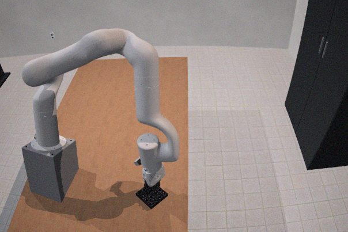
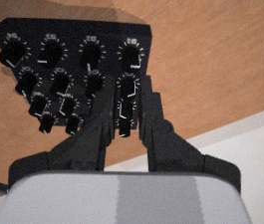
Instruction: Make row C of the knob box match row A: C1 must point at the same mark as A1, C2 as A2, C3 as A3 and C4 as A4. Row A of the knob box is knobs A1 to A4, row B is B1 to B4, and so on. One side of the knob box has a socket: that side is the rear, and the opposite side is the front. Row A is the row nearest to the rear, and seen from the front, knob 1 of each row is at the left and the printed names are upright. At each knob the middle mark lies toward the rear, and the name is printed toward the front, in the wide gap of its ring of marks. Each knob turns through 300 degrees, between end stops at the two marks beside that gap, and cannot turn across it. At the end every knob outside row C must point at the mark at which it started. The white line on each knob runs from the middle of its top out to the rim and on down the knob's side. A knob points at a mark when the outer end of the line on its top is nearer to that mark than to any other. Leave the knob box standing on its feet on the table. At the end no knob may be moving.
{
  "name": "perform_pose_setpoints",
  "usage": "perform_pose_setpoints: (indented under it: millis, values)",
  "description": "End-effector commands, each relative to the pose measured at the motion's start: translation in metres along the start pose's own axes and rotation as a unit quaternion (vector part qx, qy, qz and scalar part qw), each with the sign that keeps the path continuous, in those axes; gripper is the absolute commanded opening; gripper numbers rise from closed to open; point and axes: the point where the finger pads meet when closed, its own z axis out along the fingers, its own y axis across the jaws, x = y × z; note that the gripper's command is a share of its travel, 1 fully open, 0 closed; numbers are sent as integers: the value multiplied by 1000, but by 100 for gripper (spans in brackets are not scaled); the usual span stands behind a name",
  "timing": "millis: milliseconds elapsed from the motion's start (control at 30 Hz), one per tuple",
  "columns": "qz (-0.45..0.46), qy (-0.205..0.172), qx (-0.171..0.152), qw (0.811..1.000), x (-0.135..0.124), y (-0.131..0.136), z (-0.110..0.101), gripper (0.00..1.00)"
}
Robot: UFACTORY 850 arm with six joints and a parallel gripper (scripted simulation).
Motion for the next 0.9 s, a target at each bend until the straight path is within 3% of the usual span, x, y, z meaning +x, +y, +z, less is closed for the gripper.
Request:
perform_pose_setpoints:
  millis: [0, 733, 767, 867]
  values:
    - [0, -1, 0, 1000, -1, 0, -1, 19]
    - [0, -1, 0, 1000, -1, 0, -1, 19]
    - [0, -1, 0, 1000, -1, 0, -1, 8]
    - [0, -1, 0, 1000, -1, 0, -1, 8]
